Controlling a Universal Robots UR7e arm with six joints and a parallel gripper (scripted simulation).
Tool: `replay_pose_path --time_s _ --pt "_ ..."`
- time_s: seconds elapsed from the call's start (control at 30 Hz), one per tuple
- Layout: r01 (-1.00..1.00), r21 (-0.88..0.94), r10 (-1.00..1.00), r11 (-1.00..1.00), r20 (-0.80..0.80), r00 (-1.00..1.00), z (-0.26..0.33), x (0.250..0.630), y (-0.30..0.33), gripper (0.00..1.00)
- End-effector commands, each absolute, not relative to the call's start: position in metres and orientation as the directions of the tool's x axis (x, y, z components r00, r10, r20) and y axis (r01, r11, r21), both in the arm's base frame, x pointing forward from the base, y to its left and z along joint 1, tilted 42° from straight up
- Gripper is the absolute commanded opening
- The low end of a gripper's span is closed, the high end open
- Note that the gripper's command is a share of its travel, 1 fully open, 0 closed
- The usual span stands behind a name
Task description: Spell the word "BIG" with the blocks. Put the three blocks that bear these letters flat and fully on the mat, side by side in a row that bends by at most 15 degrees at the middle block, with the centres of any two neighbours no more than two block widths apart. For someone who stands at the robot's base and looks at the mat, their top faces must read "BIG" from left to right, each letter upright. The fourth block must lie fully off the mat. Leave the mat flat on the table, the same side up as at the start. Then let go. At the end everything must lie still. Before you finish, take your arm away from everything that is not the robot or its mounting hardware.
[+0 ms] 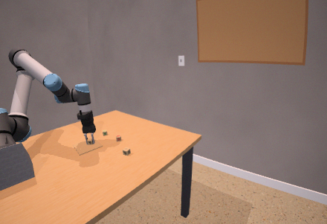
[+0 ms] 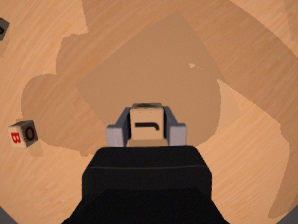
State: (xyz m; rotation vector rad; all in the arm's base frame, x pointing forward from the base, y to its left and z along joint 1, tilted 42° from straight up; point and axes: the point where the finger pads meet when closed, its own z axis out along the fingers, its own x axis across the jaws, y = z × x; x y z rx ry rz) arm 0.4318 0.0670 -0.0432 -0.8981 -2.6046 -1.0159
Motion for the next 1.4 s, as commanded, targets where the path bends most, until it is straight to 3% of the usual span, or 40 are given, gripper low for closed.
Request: replay_pose_path --time_s 0.0,0.83,1.37 --pt "0.607 0.545 0.467 0.577 0.390 -0.794 -0.043 0.432 0.067 0.57" --pt "0.606 0.546 0.469 0.579 0.385 -0.795 0.028 0.431 0.002 0.57" --pt "0.607 0.546 0.466 0.578 0.390 -0.794 0.031 0.429 0.000 0.57"
